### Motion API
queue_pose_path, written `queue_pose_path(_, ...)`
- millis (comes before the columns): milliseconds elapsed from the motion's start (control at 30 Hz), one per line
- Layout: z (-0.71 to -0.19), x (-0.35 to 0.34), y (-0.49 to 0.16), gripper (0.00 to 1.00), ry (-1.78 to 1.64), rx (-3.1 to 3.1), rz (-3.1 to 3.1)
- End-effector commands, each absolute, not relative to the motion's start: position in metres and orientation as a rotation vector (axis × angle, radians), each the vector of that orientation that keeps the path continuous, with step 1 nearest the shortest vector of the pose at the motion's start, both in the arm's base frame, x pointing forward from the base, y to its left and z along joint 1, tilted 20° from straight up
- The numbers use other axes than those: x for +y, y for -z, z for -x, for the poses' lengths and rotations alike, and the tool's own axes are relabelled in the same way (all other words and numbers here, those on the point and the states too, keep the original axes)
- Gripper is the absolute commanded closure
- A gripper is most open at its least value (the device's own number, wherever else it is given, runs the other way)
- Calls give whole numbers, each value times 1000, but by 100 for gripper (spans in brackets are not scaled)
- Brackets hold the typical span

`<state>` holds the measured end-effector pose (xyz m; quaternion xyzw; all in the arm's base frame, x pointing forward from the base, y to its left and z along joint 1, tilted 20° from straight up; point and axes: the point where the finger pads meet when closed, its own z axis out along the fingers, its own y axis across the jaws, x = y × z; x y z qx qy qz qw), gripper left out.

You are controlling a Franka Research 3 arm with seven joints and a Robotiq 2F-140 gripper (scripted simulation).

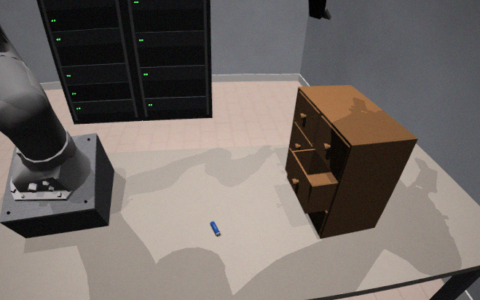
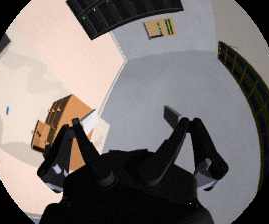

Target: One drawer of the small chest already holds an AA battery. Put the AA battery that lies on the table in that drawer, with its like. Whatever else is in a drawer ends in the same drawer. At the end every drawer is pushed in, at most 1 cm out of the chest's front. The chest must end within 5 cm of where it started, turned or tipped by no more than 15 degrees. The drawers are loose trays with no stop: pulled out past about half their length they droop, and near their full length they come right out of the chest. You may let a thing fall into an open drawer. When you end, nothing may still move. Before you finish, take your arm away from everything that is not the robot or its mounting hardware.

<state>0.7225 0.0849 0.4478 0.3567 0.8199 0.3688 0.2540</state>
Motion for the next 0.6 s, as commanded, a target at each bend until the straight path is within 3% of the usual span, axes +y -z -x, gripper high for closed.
queue_pose_path(0, -719, 90, -446, 0, -1002, 2251, -961)
queue_pose_path(567, -700, 104, -437, 0, -917, 2383, -830)
